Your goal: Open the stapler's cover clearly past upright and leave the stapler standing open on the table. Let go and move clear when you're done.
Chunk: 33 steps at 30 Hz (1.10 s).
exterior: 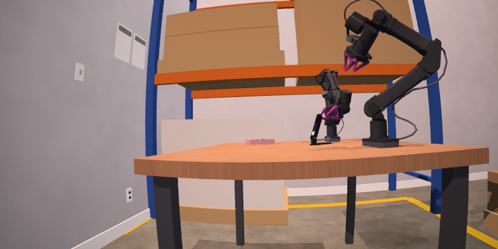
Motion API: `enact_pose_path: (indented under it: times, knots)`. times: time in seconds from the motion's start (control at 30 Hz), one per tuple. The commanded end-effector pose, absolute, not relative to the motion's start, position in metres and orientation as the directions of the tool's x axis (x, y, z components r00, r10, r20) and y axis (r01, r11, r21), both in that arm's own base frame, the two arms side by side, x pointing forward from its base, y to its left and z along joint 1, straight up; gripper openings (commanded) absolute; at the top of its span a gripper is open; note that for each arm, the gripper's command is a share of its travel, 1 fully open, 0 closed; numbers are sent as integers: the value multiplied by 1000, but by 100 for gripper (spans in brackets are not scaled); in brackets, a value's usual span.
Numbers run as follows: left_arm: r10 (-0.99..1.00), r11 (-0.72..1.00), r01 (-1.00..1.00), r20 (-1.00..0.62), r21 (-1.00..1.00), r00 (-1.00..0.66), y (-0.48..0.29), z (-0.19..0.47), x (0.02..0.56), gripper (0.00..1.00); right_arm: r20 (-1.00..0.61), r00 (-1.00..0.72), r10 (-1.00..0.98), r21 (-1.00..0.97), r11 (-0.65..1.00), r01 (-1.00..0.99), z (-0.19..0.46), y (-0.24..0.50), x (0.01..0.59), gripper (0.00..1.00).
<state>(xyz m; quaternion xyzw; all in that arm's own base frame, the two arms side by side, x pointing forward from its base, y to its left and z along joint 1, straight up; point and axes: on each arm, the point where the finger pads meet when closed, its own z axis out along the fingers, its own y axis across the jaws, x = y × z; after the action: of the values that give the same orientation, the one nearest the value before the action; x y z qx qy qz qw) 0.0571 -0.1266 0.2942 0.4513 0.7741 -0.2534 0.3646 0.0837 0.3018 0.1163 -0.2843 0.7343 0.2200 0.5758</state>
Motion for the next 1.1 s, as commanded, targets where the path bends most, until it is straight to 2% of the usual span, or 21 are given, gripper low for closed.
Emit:
enact_pose_path:
  times: [0.0, 1.07]
  knots:
    - [505, 449, 892, -806, -60, -309, -128, 303, 49, 55, -975, -177, -133, 23, 737, -676, 126, 317, 86, 46]
    - [505, 449, 892, -806, -60, -309, -128, 303, 49, 55, -976, -172, -130, 21, 739, -674, 119, 340, 112, 46]
